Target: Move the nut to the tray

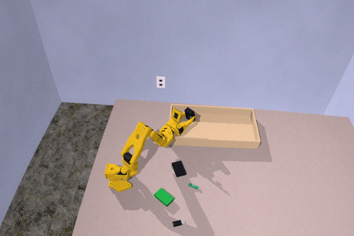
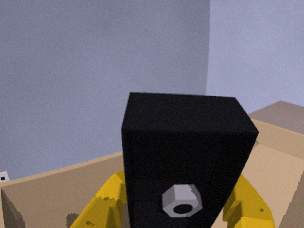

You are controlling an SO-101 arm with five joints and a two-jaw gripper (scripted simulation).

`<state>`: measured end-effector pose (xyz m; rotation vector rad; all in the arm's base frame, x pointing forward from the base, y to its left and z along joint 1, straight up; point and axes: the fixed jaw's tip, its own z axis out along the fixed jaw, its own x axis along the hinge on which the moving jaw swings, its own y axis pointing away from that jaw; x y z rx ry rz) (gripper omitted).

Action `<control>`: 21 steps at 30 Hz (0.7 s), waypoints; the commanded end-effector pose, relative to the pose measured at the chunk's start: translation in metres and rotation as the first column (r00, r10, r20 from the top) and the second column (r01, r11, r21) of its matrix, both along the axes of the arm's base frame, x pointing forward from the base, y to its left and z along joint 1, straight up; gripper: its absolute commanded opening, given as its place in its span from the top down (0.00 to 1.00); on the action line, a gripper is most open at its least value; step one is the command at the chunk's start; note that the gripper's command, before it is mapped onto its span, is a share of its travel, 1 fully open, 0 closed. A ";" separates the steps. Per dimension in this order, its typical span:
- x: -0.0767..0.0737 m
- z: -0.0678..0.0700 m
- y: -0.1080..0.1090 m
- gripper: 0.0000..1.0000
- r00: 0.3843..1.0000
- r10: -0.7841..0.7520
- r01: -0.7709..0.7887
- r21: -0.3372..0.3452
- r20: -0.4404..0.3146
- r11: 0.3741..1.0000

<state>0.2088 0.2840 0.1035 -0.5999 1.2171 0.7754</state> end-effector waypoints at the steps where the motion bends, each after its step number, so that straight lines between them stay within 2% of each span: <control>1: 0.001 0.016 -0.002 0.80 0.998 -0.012 0.008 0.060 0.060 0.998; 21: 0.000 0.016 -0.003 0.80 0.998 -0.012 0.008 0.068 0.066 0.998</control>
